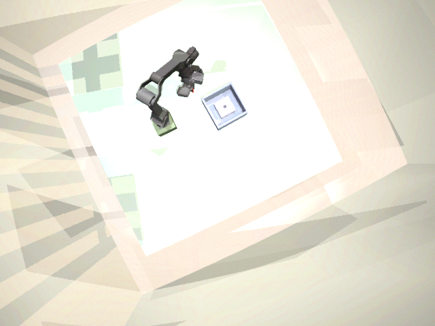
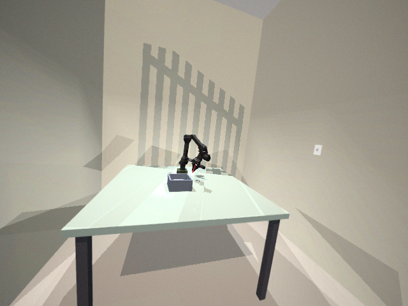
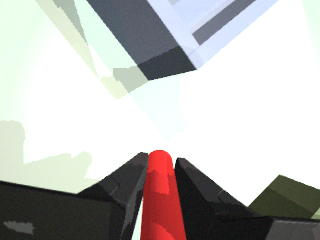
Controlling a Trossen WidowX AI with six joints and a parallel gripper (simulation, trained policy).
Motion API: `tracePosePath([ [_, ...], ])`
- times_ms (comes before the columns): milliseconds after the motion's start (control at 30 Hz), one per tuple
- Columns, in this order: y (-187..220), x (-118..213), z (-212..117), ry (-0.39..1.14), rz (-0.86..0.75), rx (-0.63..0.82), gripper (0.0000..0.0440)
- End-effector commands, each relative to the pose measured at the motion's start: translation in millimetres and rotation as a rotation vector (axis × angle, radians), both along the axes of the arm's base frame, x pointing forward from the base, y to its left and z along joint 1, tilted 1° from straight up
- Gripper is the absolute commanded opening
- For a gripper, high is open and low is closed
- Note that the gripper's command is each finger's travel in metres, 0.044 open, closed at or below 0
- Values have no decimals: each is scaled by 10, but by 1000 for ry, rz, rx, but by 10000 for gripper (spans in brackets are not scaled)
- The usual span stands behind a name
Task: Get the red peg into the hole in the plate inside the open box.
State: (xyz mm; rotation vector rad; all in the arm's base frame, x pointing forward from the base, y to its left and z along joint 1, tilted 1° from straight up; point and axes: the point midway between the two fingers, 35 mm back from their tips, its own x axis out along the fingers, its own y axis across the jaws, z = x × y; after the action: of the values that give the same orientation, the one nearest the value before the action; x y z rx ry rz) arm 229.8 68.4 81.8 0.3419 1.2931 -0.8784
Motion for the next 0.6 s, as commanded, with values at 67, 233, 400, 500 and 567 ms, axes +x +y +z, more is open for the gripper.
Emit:
tracePosePath([
  [67, -147, 176, 145, -57, -51, -1, 0],
  [233, -323, 331, 221, -92, -105, -3, 0],
  [400, -523, 469, 252, -116, -152, -6, 0],
  [500, -648, 549, 247, -126, -174, -6, 0],
  [567, -732, 605, 236, -131, -185, -6, 0],
])
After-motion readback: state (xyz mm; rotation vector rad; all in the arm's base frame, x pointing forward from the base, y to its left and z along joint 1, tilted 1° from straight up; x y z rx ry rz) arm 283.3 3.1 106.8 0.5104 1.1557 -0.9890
